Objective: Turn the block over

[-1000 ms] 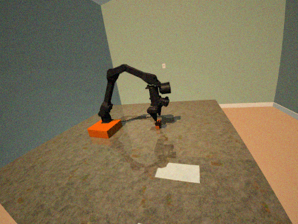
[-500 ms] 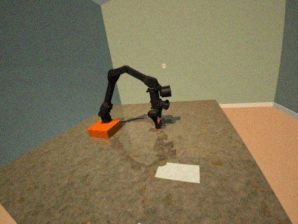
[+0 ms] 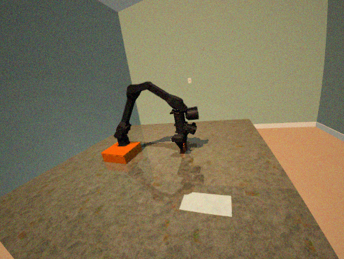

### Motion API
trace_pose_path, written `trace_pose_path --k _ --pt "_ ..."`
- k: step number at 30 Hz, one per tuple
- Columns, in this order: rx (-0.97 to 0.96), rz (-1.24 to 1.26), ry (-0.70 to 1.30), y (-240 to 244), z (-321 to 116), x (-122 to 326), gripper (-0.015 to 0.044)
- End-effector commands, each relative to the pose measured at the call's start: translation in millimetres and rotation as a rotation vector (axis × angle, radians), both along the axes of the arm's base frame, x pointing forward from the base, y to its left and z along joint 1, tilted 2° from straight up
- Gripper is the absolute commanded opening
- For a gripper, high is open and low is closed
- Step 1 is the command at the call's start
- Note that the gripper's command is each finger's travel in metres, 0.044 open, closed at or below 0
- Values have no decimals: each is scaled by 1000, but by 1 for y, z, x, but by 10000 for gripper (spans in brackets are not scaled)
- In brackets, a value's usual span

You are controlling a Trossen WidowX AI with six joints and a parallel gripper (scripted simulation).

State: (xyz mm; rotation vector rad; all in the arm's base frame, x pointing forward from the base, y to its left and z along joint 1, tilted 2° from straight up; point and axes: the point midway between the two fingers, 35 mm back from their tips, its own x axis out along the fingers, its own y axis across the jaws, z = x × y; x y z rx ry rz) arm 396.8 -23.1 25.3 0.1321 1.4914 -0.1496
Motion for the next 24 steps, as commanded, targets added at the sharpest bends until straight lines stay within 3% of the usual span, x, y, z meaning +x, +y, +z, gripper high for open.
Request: trace_pose_path --k 1,22,24 --pt "4 6 4 1 -2 -1 282" --pt "4 6 4 1 -2 -1 142" --pt "4 6 4 1 3 -1 90"
